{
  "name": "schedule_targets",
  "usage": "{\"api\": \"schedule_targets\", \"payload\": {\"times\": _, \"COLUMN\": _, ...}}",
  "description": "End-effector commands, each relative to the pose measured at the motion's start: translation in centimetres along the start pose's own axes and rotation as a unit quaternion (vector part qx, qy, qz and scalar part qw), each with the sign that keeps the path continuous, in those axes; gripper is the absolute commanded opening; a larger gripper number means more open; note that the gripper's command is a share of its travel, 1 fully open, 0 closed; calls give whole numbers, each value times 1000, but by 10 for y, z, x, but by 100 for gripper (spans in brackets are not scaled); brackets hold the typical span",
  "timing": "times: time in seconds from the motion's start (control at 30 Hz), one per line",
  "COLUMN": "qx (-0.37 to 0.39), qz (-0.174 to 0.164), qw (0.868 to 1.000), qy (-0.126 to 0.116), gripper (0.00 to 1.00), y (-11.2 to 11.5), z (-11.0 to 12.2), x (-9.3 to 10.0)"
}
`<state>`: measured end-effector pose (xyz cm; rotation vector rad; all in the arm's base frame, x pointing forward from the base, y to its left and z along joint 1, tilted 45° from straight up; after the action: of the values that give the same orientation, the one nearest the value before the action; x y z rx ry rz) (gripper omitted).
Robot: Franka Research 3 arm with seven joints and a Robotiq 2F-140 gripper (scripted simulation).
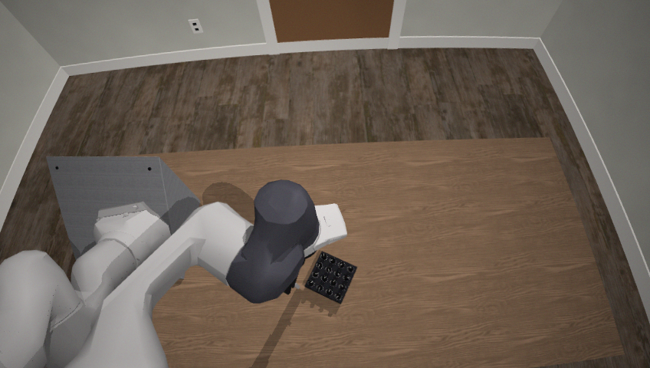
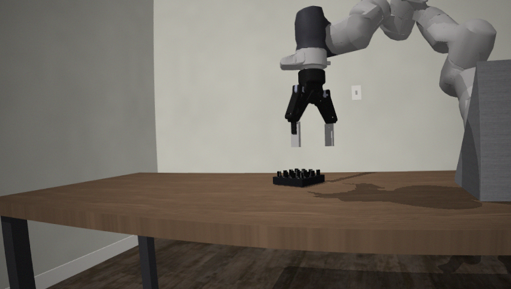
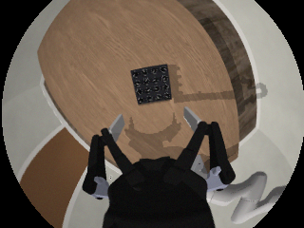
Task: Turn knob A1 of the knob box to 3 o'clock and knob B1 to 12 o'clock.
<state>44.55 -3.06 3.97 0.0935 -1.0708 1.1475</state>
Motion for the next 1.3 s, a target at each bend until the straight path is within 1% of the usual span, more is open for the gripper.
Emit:
{"api": "schedule_targets", "payload": {"times": 0.0, "qx": 77, "qz": 4, "qw": 997, "qy": 13, "gripper": 100, "y": -8, "z": 4, "x": -12}}
{"api": "schedule_targets", "payload": {"times": 0.1, "qx": 87, "qz": 5, "qw": 996, "qy": 16, "gripper": 100, "y": -10, "z": 5, "x": -15}}
{"api": "schedule_targets", "payload": {"times": 1.27, "qx": 87, "qz": 5, "qw": 996, "qy": 16, "gripper": 100, "y": -10, "z": 5, "x": -15}}
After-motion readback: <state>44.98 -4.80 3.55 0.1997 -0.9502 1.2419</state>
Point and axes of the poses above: the point where the finger pads meet when closed, its own x axis back along the fingers, its own z axis across the jaws, y = z × x, the point moved 1 cm from there along x, back along the fingers, and after that the axes turned 13 degrees about -x, right-handed, at the moved point
